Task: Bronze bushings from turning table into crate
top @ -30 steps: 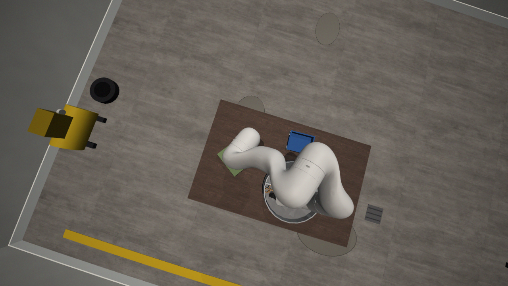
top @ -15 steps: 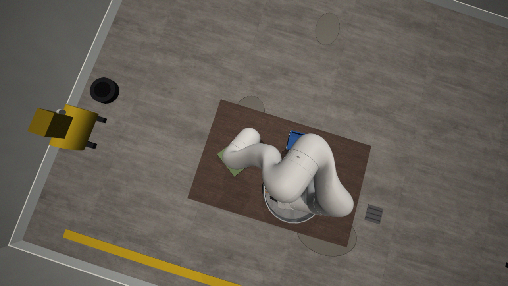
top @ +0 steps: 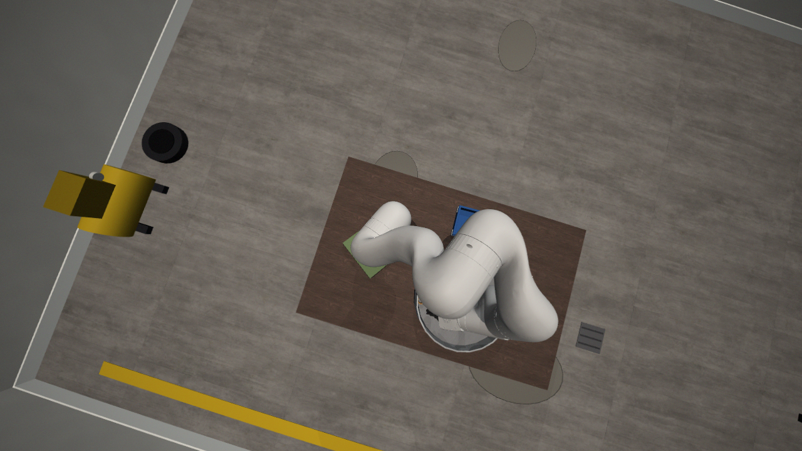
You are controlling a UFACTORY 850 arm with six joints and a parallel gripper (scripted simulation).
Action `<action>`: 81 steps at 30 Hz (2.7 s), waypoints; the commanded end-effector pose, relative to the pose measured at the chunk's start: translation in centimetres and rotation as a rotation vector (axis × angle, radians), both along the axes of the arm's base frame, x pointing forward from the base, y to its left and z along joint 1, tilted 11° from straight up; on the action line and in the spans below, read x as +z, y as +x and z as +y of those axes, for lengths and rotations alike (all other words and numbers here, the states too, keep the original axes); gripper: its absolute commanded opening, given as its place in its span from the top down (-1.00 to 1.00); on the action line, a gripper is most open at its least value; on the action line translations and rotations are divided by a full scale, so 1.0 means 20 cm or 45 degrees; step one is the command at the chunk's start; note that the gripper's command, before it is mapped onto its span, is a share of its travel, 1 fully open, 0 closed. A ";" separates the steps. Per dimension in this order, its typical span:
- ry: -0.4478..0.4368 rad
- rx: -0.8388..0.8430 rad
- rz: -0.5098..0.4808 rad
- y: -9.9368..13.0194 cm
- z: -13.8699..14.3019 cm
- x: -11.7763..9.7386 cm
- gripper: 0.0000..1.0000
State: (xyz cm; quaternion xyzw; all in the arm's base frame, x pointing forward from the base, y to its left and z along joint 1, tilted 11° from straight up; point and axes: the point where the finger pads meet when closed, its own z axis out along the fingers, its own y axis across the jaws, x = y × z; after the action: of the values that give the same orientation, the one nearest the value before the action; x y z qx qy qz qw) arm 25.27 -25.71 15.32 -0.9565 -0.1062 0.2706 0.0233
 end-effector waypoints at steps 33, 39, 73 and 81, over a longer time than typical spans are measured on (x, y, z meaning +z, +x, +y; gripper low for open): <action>-0.001 0.000 -0.001 0.38 0.72 0.15 1.00; -0.001 0.000 -0.001 0.49 0.92 0.19 1.00; -0.001 0.000 -0.001 0.96 1.82 0.37 1.00; -0.001 0.000 -0.001 0.96 1.83 0.37 1.00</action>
State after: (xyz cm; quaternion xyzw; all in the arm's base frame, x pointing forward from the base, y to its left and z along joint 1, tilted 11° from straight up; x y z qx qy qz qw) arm 44.46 10.80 22.69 -0.9565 -0.1059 0.2709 0.0227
